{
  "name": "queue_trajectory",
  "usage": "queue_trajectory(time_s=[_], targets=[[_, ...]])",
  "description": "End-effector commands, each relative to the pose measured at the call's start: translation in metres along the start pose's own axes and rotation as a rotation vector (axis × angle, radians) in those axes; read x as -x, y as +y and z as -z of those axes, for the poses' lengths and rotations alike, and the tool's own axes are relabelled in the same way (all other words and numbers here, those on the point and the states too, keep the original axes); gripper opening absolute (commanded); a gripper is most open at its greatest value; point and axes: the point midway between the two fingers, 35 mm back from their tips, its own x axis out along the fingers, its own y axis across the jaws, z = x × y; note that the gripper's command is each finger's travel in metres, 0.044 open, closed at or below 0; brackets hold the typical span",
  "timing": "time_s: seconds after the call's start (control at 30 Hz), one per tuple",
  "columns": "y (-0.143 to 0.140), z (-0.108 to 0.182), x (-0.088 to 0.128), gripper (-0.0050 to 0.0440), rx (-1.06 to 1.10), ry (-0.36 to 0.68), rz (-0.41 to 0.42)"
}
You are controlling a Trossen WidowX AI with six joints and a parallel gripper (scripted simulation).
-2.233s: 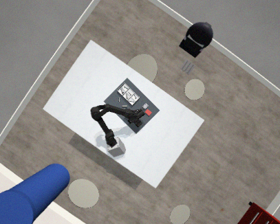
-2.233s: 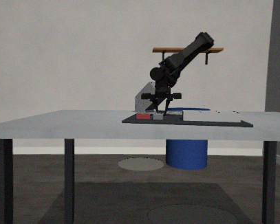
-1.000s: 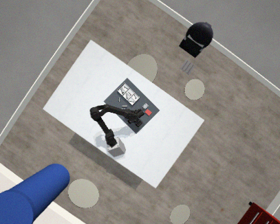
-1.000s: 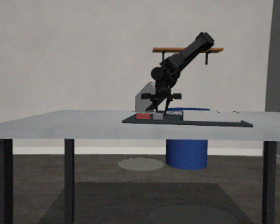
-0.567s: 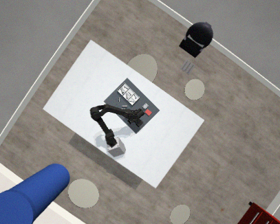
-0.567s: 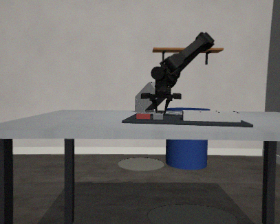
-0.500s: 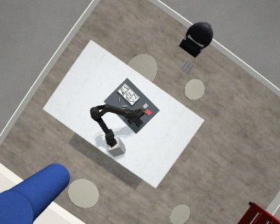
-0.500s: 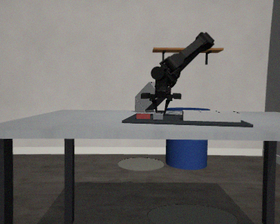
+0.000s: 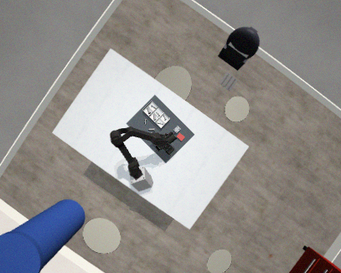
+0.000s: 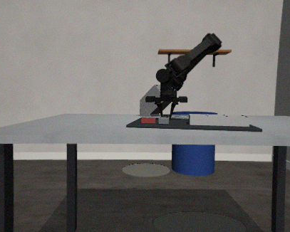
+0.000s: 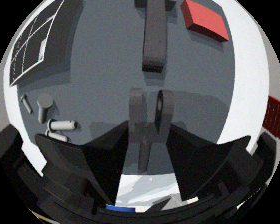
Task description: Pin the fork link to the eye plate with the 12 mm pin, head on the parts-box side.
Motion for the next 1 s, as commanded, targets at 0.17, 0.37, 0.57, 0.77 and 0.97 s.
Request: queue_trajectory(time_s=[0.17,0.37,0.57,0.77,0.97], targets=[[-0.001,-0.001,0.001,0.0123,0.000,-0.001,0.002],[-0.002,-0.002,0.001,0.0123,0.000,-0.001,0.002],[-0.002,-0.003,0.001,0.0123,0.000,-0.001,0.002],[-0.002,-0.008,-0.001,0.0123,0.000,-0.001,0.002],[-0.002,-0.014,-0.001,0.0123,0.000,-0.001,0.002]])
